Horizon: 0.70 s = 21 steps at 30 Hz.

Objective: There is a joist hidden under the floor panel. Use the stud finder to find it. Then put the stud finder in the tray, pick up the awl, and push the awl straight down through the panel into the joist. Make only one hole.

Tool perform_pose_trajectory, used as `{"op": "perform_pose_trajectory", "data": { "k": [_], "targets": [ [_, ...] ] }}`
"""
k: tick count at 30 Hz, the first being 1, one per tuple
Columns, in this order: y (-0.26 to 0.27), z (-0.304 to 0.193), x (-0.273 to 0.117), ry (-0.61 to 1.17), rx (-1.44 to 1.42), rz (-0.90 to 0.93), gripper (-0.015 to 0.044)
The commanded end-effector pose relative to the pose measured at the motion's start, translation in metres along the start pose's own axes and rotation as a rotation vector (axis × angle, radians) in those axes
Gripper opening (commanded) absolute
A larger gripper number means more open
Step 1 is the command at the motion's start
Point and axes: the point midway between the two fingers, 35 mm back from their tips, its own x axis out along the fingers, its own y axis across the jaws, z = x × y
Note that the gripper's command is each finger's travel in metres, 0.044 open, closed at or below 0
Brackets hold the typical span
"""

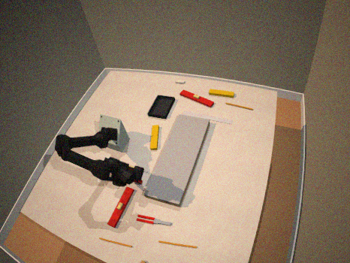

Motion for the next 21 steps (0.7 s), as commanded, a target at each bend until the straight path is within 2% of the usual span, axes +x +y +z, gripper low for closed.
{"op": "perform_pose_trajectory", "data": {
  "k": [1,21],
  "targets": [
    [0.0023,0.0007,-0.0028,0.028,-0.004,0.01,0.0],
    [0.0023,0.004,-0.0031,0.144,-0.007,0.013,0.0]
  ]
}}
